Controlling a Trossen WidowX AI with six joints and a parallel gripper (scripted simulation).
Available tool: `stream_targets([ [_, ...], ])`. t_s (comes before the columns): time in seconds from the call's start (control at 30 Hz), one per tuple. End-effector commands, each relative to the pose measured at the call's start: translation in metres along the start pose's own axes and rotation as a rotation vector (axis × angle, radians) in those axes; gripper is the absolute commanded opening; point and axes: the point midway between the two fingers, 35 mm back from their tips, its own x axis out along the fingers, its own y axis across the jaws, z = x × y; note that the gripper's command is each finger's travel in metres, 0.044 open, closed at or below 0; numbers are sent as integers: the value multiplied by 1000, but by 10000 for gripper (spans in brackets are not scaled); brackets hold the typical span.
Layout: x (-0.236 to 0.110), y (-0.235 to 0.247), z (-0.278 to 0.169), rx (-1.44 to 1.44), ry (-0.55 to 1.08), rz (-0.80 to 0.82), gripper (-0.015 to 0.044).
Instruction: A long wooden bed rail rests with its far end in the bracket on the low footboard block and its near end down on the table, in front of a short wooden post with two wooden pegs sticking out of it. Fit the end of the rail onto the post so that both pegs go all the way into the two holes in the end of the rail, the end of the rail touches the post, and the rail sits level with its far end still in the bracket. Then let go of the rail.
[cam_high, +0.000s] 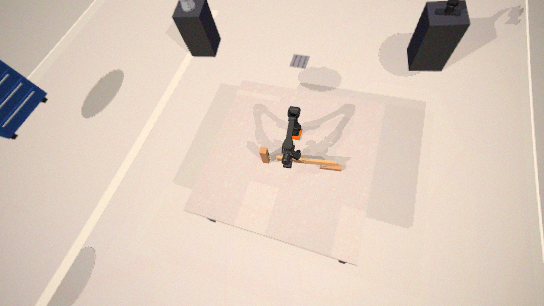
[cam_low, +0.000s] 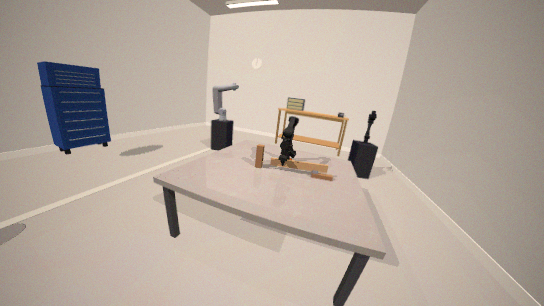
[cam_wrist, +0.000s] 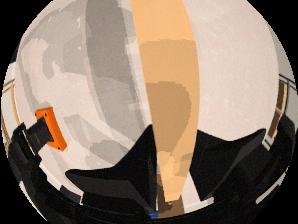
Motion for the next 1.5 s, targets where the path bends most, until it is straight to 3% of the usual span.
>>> stream_targets([
  [0.0,-9,-3,1,-2,-8,-26,0],
  [1.47,-2,0,1,-2,-8,-26,0],
])
